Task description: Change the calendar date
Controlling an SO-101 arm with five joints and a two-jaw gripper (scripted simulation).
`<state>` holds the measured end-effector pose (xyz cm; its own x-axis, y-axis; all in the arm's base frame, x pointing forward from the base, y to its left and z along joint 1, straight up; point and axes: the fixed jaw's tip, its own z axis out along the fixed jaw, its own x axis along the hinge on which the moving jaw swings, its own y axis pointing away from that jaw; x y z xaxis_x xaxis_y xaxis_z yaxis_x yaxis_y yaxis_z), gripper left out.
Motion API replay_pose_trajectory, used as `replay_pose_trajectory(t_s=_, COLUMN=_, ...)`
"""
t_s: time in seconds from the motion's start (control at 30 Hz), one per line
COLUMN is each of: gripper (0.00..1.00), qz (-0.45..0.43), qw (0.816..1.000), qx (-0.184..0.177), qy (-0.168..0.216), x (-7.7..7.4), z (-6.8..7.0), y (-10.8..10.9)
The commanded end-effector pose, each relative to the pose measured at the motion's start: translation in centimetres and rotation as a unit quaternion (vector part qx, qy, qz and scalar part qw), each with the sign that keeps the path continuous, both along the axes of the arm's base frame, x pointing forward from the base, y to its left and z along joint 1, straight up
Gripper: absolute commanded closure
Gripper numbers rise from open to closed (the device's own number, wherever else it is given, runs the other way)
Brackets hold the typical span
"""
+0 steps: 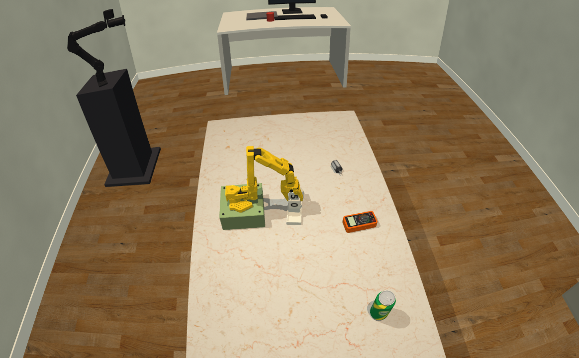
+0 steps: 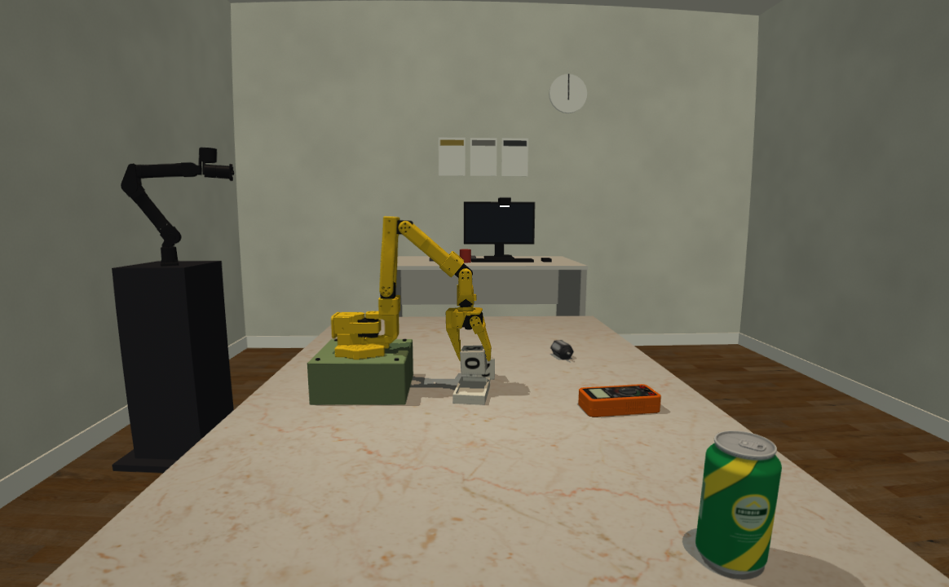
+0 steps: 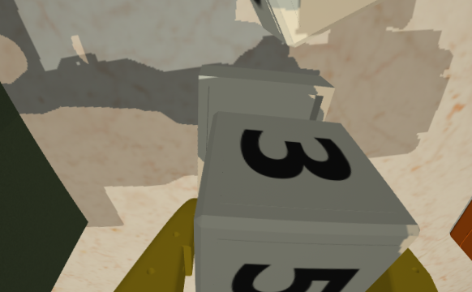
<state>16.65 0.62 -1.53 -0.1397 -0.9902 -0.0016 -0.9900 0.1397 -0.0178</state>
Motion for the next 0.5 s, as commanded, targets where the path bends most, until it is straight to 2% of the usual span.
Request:
replay_pose_trajectory(t_s=0.0, gripper=1.00, qz=-0.001, qw=1.000, qx=0.001, qy=0.004, x=-0.23, z=-0.34, y=0.16)
replay_pose_trajectory(t_s=0.47, gripper=1.00, qz=-0.001, qw=1.000, qx=0.001, qy=0.004, x=-0.24, z=-0.83, y=0.16)
